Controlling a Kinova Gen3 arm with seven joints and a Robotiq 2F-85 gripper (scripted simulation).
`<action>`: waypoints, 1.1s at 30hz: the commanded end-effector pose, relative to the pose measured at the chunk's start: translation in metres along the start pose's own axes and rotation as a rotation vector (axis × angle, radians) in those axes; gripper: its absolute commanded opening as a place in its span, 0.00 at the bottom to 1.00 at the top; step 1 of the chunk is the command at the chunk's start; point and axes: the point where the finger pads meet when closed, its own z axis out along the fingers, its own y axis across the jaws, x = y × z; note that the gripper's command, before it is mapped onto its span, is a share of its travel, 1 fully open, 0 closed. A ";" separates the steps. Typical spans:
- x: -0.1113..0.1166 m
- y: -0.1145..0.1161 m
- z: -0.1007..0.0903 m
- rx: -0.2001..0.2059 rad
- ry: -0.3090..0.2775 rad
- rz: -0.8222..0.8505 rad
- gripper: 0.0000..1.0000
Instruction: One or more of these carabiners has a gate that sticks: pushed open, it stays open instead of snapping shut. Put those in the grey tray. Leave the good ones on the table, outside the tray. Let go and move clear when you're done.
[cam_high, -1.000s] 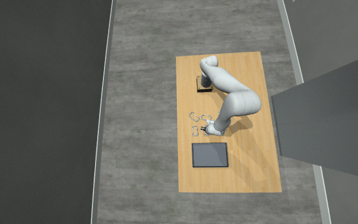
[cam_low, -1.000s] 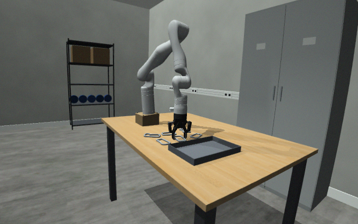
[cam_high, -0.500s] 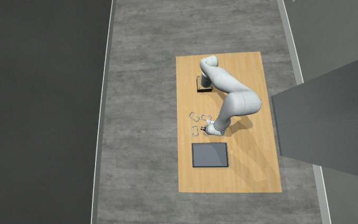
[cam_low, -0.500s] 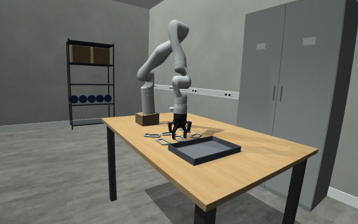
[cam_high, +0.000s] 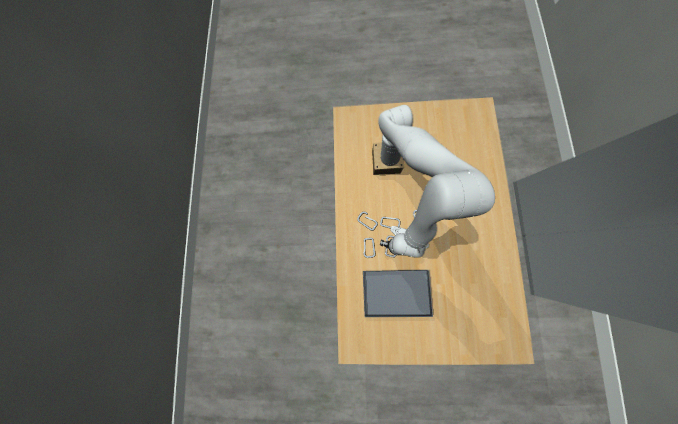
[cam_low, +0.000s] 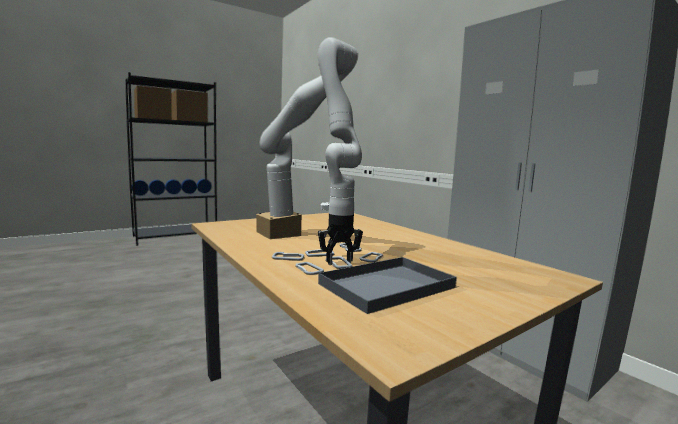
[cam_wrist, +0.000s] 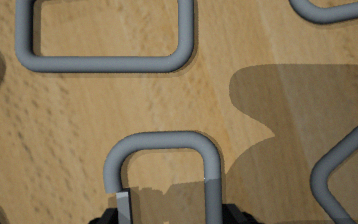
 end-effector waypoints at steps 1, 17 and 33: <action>0.000 0.001 0.000 -0.001 -0.001 -0.001 0.63; -0.001 0.000 -0.001 -0.001 -0.002 0.000 0.61; -0.001 0.000 -0.001 -0.001 -0.002 0.001 0.61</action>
